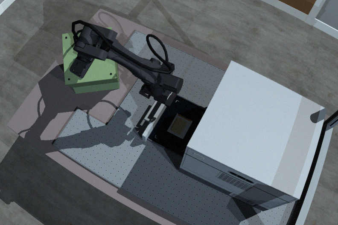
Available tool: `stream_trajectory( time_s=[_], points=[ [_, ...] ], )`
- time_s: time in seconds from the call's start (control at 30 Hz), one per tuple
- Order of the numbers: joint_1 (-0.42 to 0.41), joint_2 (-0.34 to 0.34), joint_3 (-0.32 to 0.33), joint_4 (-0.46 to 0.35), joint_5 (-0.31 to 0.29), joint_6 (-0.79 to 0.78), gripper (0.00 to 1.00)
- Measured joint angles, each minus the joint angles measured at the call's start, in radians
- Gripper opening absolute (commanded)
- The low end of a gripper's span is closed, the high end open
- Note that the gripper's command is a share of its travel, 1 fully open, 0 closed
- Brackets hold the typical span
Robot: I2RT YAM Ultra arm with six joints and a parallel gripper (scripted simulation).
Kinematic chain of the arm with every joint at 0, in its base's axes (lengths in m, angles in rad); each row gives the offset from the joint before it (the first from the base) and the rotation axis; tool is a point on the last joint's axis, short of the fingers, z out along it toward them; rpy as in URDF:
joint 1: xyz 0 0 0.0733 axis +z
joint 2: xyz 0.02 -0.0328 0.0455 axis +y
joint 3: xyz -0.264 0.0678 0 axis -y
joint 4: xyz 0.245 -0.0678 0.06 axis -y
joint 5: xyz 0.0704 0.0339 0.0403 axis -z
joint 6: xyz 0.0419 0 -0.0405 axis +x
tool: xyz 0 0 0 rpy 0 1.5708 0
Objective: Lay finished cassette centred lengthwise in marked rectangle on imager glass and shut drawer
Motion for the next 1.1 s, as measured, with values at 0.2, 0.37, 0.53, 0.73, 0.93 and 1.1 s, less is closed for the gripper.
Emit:
stream_trajectory(
  time_s=[0.2,0.37,0.53,0.73,0.93,1.1],
  points=[
    [0.0,0.0,0.0,0.0,0.0,0.0,1.0],
    [0.0,0.0,0.0,0.0,0.0,0.0,1.0],
    [0.0,-0.002,-0.002,0.001,0.002,0.006,0.35],
    [0.024,-0.074,-0.086,-0.005,0.014,0.14,0.35],
    [0.06,-0.167,-0.18,-0.027,0.026,0.347,0.35],
    [0.084,-0.22,-0.229,-0.052,0.035,0.502,0.35]
  ],
)
